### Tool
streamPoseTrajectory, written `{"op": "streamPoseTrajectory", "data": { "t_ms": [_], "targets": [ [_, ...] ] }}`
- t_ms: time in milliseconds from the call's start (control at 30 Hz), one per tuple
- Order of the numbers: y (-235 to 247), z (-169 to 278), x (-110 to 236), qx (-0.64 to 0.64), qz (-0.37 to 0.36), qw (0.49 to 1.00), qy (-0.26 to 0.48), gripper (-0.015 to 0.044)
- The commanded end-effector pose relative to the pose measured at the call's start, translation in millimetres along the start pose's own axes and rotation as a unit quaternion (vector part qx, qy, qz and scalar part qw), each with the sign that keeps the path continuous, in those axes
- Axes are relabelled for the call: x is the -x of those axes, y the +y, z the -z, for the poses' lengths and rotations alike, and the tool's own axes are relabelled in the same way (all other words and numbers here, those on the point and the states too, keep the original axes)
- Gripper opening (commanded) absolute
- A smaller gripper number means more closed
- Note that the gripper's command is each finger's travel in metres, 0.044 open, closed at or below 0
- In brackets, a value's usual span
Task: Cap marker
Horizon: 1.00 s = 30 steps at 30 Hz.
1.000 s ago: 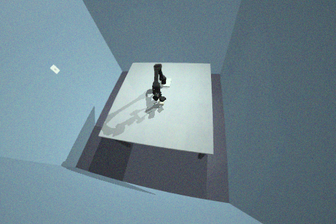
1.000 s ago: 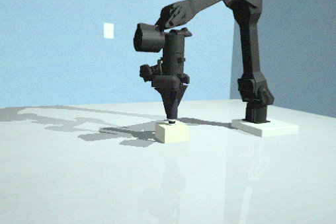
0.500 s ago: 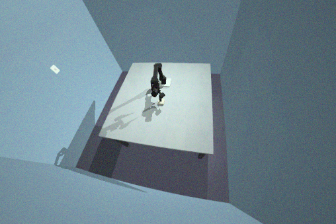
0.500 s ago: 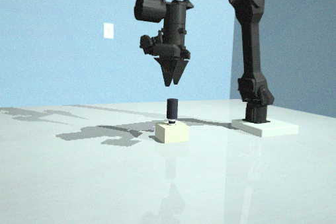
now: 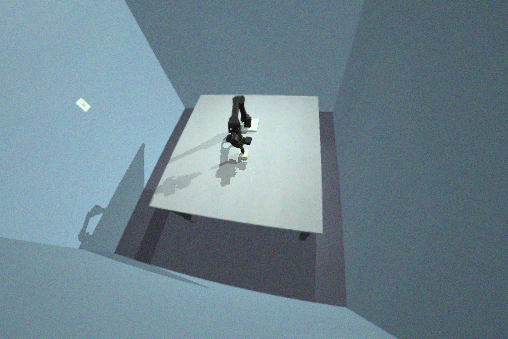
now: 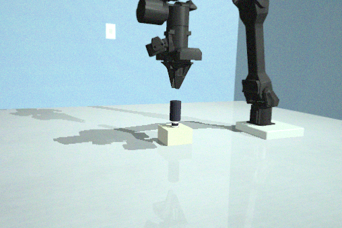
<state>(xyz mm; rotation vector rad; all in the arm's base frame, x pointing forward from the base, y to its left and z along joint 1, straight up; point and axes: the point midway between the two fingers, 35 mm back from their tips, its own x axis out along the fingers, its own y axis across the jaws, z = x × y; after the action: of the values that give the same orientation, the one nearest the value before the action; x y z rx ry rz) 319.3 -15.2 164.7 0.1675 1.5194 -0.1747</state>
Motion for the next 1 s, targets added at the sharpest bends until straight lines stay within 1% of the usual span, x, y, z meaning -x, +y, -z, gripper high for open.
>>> {"op": "streamPoseTrajectory", "data": {
  "t_ms": [0, 467, 967],
  "targets": [
    [0, 1, -3, 0.044, -0.001, 0.999, 0.003, 0.0000],
    [0, 1, -4, 0.044, -0.001, 0.999, 0.003, 0.0000],
    [1, 2, -23, 0.044, -0.001, 0.999, 0.003, 0.0000]
  ]
}}
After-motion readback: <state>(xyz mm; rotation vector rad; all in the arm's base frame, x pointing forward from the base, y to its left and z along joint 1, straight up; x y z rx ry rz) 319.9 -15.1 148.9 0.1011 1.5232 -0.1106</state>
